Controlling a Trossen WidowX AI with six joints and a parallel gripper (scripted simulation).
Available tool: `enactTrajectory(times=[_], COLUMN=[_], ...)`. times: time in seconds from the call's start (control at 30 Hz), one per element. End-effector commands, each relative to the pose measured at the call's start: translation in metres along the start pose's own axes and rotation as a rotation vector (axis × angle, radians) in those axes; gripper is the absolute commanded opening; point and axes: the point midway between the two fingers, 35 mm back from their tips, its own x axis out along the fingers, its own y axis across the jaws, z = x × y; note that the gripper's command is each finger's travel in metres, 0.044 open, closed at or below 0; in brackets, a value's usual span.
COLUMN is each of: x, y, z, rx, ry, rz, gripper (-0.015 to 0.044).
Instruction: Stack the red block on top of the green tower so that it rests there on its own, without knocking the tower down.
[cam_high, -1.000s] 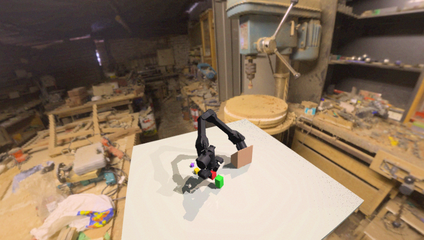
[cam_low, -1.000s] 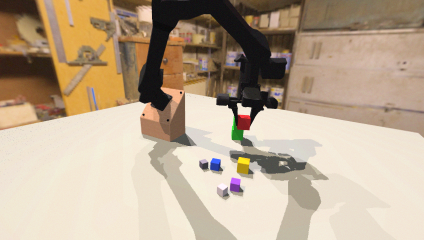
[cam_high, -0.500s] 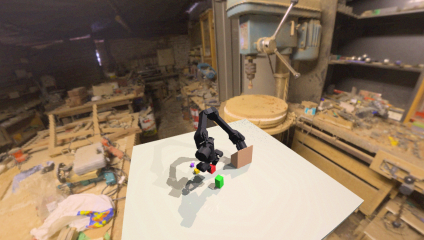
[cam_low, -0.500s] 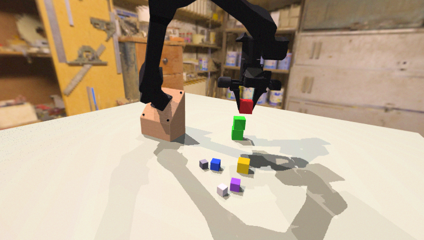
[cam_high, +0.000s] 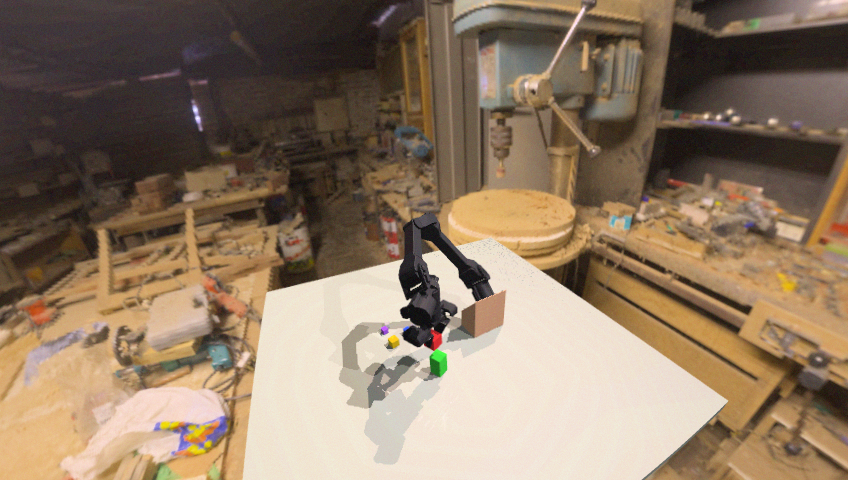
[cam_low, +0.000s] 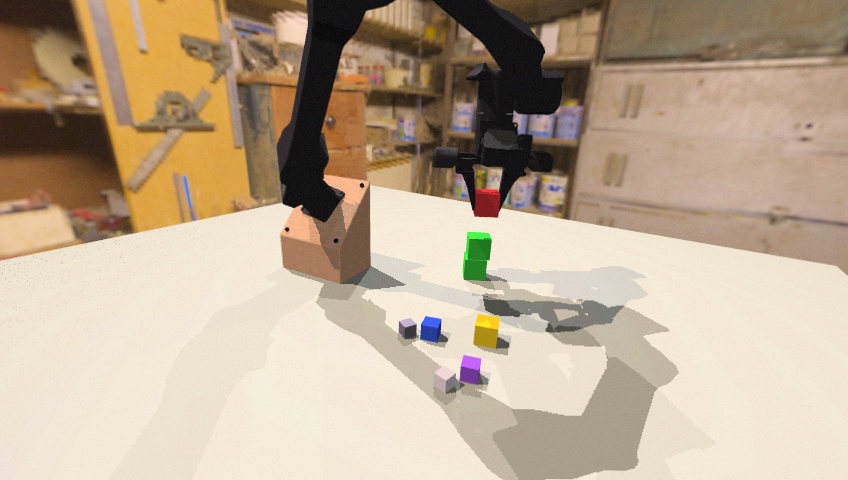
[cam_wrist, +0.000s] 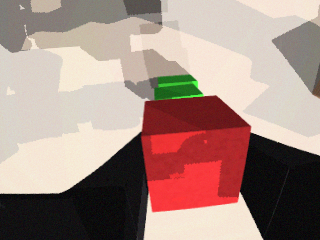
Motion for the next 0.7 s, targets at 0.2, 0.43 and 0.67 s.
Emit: enactTrajectory(times=[0.2,0.43,0.67], x=[0.013,0.035,0.043], y=[-0.004,-0.004,-0.005], z=[-0.013,-0.012,-0.012], rx=[0.002,0.003,0.003], ry=[-0.001,-0.001,-0.002], rz=[-0.006,-0.006,-0.007], gripper=[0.0,0.0,0.0])
